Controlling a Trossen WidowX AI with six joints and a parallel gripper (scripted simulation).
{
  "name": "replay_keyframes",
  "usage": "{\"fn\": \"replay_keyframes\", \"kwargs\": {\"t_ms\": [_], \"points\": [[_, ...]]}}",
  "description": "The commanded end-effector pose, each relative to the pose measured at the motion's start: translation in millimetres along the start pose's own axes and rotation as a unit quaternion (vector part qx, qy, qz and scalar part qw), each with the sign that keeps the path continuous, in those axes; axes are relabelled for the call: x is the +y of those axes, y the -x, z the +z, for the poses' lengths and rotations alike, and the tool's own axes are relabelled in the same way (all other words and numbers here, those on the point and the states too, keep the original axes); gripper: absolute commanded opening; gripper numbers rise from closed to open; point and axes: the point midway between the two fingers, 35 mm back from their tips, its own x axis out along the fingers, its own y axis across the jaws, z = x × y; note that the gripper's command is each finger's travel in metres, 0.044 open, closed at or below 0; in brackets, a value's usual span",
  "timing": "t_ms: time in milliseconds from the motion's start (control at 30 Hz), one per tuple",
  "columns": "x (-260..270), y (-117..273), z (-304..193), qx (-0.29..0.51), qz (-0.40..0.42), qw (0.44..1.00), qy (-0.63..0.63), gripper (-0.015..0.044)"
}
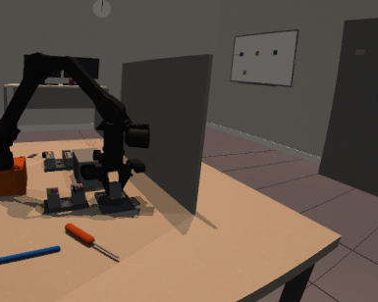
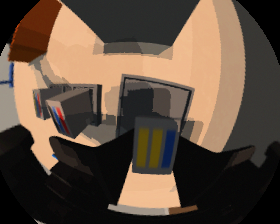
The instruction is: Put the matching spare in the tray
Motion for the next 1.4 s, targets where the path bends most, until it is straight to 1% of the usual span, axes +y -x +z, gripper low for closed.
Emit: {"fn": "replay_keyframes", "kwargs": {"t_ms": [0, 367, 433, 567, 633, 1367], "points": [[-0.1, 0.2, -0.1, 0.000, 0.000, 1.000, 0.000, 0.0157], [-0.1, 0.2, -0.1, 0.000, 0.000, 1.000, 0.000, 0.0440], [-1.6, 11.4, -1.0, 0.000, 0.000, 1.000, 0.000, 0.0440], [-2.9, 80.6, -2.0, 0.000, 0.002, 1.000, 0.002, 0.0440], [-0.4, 104.1, -0.5, 0.000, 0.003, 1.000, 0.003, 0.0440], [-3.8, 107.9, -2.4, 0.005, -0.008, 1.000, 0.002, 0.0440]]}}
